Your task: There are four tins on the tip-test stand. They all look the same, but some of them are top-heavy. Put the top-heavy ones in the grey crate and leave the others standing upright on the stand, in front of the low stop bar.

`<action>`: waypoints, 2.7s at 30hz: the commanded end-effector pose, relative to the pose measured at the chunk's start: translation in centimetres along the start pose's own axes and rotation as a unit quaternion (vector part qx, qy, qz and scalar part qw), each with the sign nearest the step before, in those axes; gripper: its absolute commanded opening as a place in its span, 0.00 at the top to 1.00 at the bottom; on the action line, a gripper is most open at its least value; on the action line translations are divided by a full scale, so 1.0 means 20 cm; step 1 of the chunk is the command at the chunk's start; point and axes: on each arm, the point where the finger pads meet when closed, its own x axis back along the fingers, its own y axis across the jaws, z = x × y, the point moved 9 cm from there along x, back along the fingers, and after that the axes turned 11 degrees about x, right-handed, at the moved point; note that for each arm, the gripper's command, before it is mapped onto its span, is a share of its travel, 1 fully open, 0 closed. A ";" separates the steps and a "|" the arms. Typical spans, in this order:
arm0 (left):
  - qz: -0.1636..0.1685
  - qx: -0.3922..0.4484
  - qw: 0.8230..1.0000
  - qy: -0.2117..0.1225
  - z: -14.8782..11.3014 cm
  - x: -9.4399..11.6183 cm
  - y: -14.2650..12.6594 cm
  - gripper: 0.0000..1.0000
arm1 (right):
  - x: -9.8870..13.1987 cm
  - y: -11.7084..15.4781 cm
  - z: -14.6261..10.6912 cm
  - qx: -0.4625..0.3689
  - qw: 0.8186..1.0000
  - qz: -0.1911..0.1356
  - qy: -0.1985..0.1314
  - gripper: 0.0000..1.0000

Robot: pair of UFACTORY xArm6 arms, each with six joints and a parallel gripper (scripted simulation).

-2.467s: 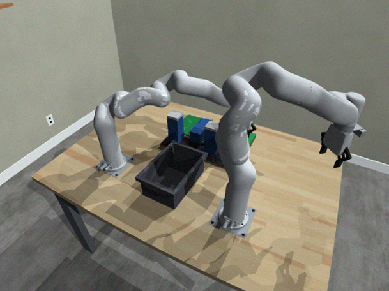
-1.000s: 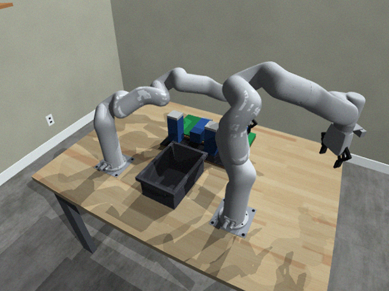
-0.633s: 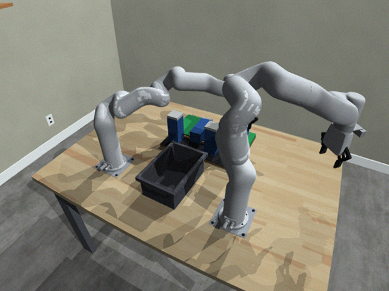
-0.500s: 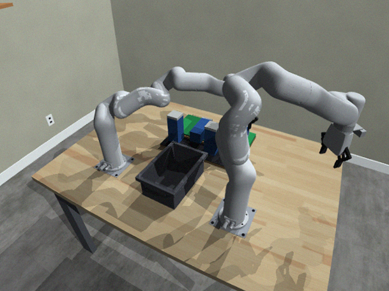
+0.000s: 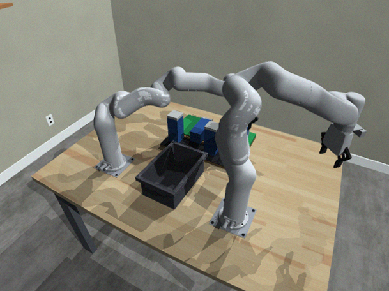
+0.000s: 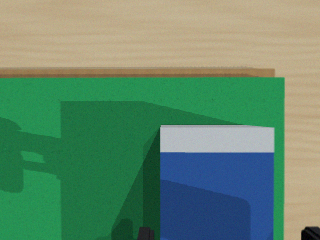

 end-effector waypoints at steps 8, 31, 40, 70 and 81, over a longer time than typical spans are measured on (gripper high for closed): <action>-0.003 0.000 1.000 0.002 0.00 0.02 0.00 0.16 | 0.01 0.00 0.00 0.000 1.000 0.000 0.002 0.00; -0.003 -0.001 1.000 0.002 -0.37 0.01 -0.08 0.16 | 0.01 0.00 0.00 0.000 1.000 0.000 0.002 0.00; -0.003 -0.001 1.000 0.002 -0.37 0.01 -0.08 0.16 | 0.01 0.00 0.00 0.000 1.000 0.000 0.002 0.00; -0.003 -0.001 1.000 0.002 -0.37 -0.08 -0.09 0.16 | 0.01 0.00 0.00 0.000 1.000 0.000 0.002 0.00; -0.003 -0.001 1.000 0.002 -0.38 -0.17 -0.09 0.16 | 0.01 0.00 0.00 0.000 1.000 0.000 0.002 0.00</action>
